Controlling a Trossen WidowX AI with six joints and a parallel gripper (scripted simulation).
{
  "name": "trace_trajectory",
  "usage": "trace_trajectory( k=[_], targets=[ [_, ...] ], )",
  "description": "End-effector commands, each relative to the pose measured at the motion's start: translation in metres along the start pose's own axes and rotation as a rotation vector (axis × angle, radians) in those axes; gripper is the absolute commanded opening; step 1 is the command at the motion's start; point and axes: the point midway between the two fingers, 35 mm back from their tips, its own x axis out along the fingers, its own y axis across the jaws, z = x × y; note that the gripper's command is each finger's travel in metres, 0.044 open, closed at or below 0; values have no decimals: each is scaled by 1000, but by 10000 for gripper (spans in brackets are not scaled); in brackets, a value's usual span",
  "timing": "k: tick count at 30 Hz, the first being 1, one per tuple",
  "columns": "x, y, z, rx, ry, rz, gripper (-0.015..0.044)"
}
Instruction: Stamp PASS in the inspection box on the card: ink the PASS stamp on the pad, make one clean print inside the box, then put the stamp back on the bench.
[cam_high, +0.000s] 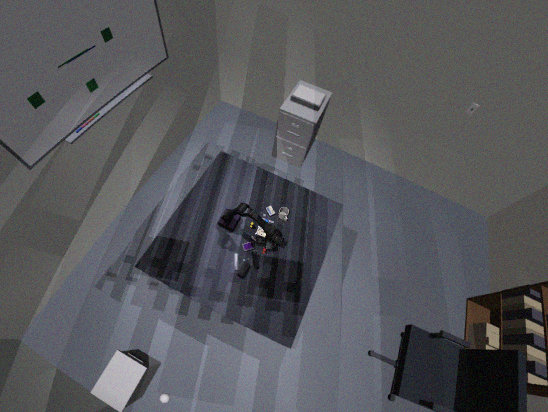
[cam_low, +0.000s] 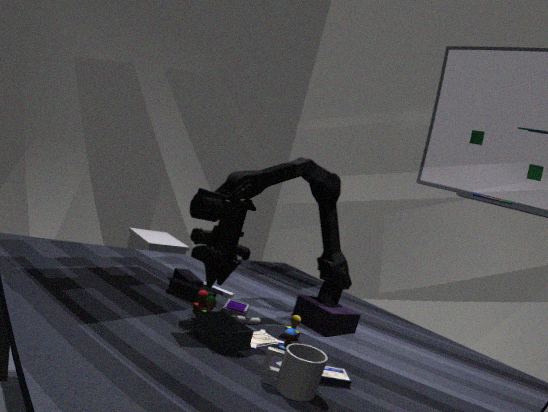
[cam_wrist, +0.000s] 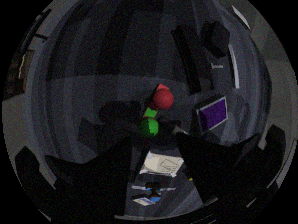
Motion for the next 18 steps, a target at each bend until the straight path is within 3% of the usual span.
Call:
trace_trajectory(
  k=[1, 18],
  targets=[
    [-4, 0, -4, 54, 25, 2, 222],
    [14, 4, -3, 54, 25, 2, 222]
  ],
)
